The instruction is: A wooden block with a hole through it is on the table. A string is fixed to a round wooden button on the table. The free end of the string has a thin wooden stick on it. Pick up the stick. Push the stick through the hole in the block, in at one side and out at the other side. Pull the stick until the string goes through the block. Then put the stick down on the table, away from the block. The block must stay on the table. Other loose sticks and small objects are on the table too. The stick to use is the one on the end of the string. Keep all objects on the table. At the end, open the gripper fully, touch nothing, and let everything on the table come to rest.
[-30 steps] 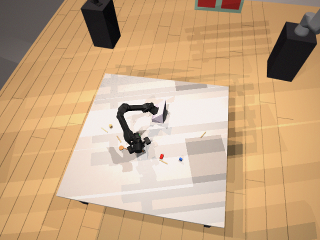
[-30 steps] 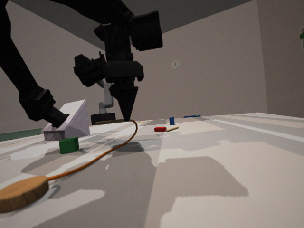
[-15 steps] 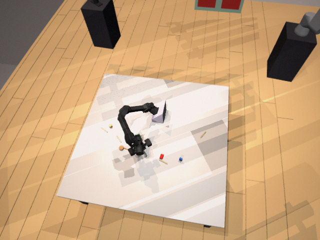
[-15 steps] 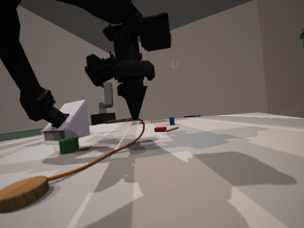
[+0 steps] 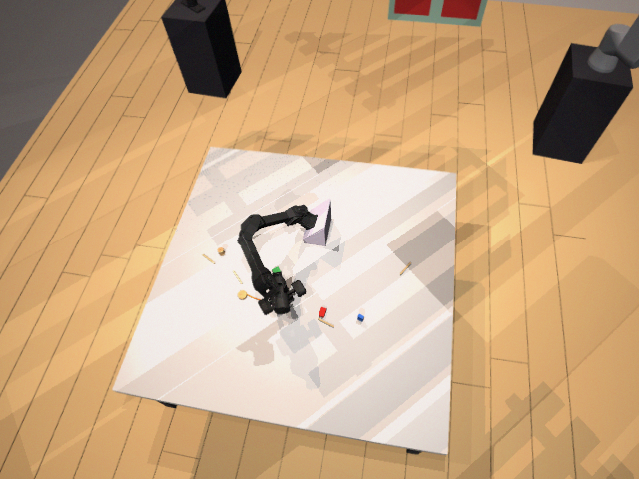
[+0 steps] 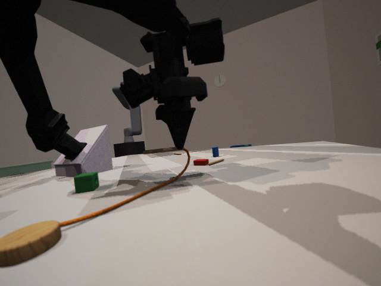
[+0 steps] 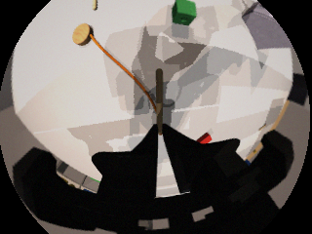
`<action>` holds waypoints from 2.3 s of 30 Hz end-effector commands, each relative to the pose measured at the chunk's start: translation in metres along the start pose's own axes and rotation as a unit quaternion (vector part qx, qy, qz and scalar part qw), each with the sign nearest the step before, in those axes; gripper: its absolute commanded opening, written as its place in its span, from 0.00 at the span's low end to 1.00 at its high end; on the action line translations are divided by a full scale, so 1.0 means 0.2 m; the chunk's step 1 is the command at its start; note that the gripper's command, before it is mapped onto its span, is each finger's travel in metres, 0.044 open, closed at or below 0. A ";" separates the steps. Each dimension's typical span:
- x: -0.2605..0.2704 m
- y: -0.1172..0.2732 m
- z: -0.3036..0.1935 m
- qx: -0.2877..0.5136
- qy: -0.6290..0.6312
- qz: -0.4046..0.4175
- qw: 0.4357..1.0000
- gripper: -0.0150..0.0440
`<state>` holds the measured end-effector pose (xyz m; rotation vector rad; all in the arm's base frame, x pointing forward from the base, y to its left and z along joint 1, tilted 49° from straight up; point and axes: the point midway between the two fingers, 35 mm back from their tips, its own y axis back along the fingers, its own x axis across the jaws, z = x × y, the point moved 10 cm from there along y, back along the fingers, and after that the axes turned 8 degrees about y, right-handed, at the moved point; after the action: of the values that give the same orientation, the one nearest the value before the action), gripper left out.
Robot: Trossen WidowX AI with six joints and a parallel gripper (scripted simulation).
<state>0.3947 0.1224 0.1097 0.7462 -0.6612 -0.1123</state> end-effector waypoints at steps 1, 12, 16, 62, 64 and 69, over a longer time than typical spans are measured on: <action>0.00 -0.01 -0.03 0.001 -0.003 -0.002 1.000 0.25; 0.00 -0.01 -0.07 0.002 -0.004 -0.002 1.000 0.25; -0.01 -0.03 -0.07 0.002 -0.004 -0.002 1.000 0.25; -0.22 -0.21 0.01 0.000 -0.003 -0.002 1.000 0.25; -0.23 -0.22 0.01 0.000 -0.003 -0.002 1.000 0.25; -0.24 -0.23 0.02 0.001 -0.003 -0.002 1.000 0.25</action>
<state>0.3634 0.1043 0.0590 0.7532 -0.6739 -0.1191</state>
